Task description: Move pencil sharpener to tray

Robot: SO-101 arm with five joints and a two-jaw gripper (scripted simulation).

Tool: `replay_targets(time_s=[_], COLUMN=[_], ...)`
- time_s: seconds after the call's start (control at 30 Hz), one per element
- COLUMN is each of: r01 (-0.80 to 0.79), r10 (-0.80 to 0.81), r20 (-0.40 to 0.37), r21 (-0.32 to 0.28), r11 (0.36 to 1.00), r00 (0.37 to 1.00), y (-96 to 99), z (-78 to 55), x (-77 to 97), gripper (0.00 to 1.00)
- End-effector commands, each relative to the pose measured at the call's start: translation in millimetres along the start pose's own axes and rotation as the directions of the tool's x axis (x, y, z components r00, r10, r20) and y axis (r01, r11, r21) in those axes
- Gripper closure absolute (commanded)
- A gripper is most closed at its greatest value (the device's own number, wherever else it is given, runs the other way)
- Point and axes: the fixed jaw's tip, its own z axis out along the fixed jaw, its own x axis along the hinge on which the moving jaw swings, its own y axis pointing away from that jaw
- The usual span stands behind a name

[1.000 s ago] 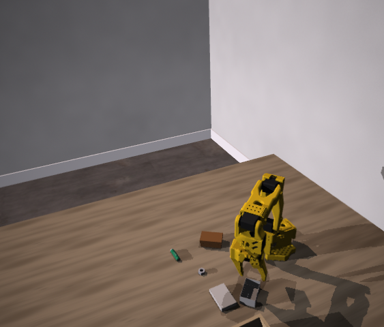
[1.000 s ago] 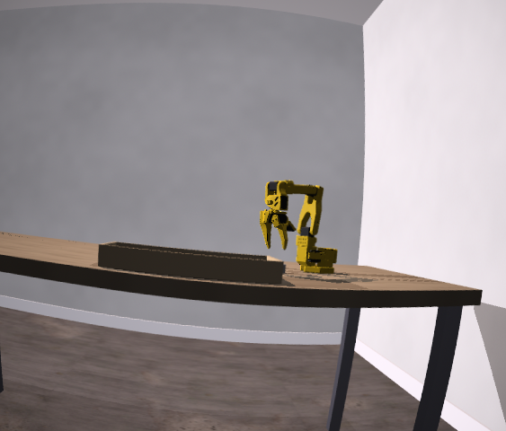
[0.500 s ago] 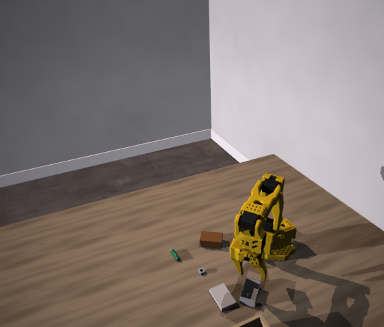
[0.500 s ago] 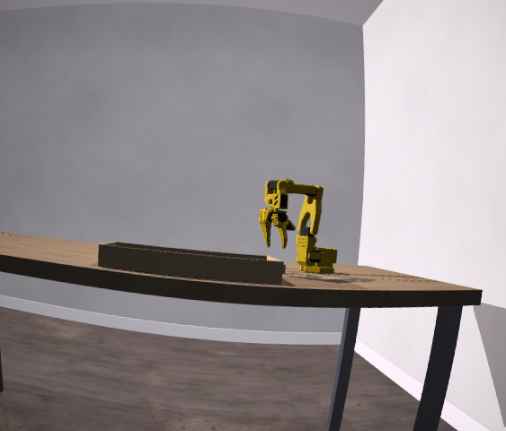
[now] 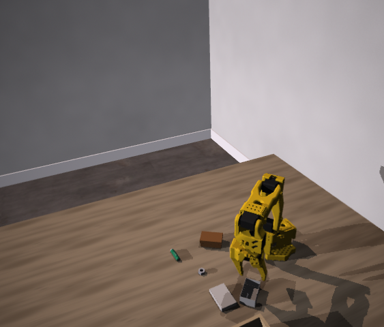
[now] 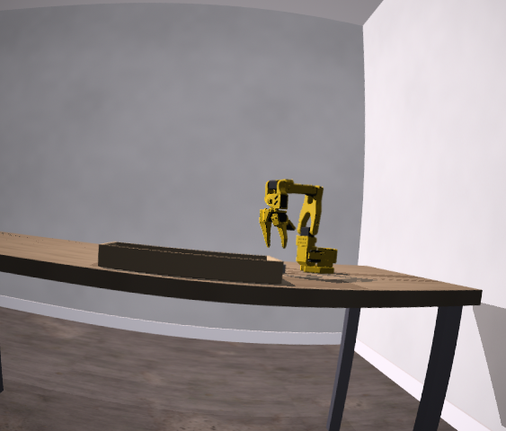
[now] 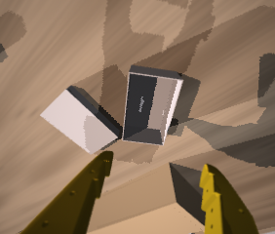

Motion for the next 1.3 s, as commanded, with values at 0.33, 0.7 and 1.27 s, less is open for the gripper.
replay_targets(time_s=[0.33, 0.7, 1.27], r01=[-0.002, -0.002, -0.002], r10=[0.002, 0.002, 0.002], r20=[-0.028, -0.028, -0.028], r21=[-0.003, -0.003, -0.003], r11=[1.0, 1.0, 1.0], r00=[1.0, 1.0, 1.0], y=[1.9, 1.8, 1.8], z=[-1.4, 0.4, 0.5], x=[1.6, 0.4, 0.4], gripper=[0.7, 0.7, 0.7])
